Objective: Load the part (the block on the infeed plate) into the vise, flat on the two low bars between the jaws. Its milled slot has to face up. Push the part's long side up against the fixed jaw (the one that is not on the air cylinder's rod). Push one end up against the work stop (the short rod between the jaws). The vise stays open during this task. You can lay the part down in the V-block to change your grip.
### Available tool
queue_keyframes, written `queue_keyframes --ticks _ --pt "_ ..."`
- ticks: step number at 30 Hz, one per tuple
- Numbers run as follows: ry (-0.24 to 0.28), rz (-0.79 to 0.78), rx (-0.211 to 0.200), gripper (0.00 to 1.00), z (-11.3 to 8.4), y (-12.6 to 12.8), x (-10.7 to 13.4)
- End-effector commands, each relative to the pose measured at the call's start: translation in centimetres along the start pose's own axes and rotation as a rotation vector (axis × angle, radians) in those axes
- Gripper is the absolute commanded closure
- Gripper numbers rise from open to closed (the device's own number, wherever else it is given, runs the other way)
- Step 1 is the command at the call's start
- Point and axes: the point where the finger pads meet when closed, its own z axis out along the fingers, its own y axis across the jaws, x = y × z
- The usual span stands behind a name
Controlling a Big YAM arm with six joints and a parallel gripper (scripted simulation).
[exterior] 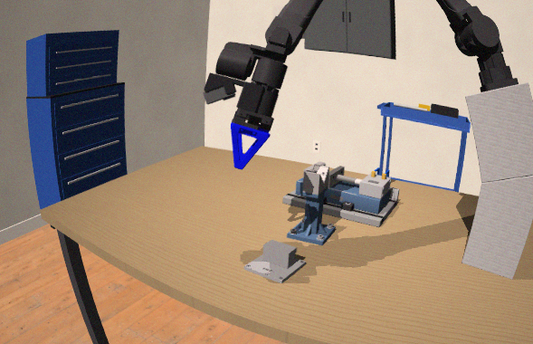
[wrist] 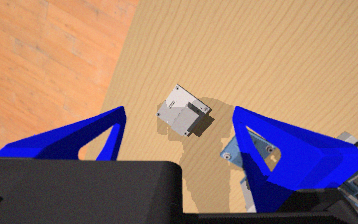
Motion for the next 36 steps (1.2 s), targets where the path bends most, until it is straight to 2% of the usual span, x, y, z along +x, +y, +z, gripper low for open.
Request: queue_keyframes --ticks 1,7,9,13,24,36 --pt "0.026 -0.206 0.001 0.00 -1.7 1.5 0.0" --pt "0.097 -0.406 0.019 0.00 -2.4 1.8 1.6" --pt "0.097 -0.406 0.019 0.00 -2.4 1.8 1.6" --pt "0.161 -0.580 0.026 0.00 -3.1 2.1 3.0" --pt "0.291 -0.928 0.015 0.00 -4.8 2.5 5.6" --pt "0.316 -0.994 0.008 0.00 -5.1 2.5 6.1"
